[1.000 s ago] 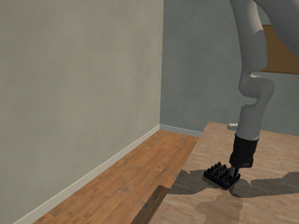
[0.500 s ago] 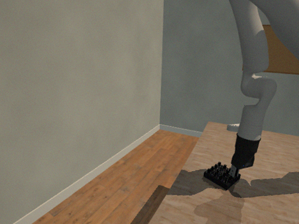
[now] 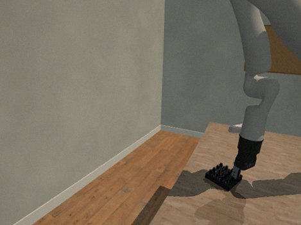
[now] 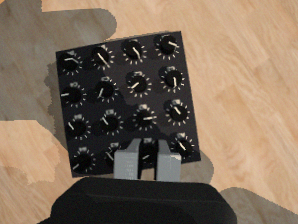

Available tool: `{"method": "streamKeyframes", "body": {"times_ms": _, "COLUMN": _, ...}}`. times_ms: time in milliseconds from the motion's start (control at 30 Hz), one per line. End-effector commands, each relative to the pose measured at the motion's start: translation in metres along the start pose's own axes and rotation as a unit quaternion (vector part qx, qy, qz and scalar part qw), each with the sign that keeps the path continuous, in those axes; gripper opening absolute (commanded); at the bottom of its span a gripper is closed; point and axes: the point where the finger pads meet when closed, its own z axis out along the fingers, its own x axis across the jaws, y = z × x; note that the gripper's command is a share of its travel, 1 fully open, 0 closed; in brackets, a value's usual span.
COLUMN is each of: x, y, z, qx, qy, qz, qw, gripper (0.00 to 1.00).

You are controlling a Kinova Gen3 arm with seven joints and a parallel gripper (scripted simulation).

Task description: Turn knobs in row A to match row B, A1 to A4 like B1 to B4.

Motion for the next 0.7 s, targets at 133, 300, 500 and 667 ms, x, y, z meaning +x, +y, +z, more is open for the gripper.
{"method": "streamKeyframes", "body": {"times_ms": 133, "x": 0.0004, "y": 0.0015, "z": 0.0003, "qx": -0.001, "qy": 0.001, "qz": -0.02, "qw": 1.0, "gripper": 0.3}}
{"method": "streamKeyframes", "body": {"times_ms": 300, "x": 0.0004, "y": 0.0015, "z": 0.0003, "qx": -0.001, "qy": 0.001, "qz": -0.031, "qw": 1.0, "gripper": 0.3}}
{"method": "streamKeyframes", "body": {"times_ms": 500, "x": 0.0004, "y": 0.0015, "z": 0.0003, "qx": -0.001, "qy": 0.001, "qz": -0.039, "qw": 0.999, "gripper": 0.3}}
{"method": "streamKeyframes", "body": {"times_ms": 667, "x": 0.0004, "y": 0.0015, "z": 0.0003, "qx": -0.001, "qy": 0.001, "qz": -0.042, "qw": 0.999, "gripper": 0.3}}
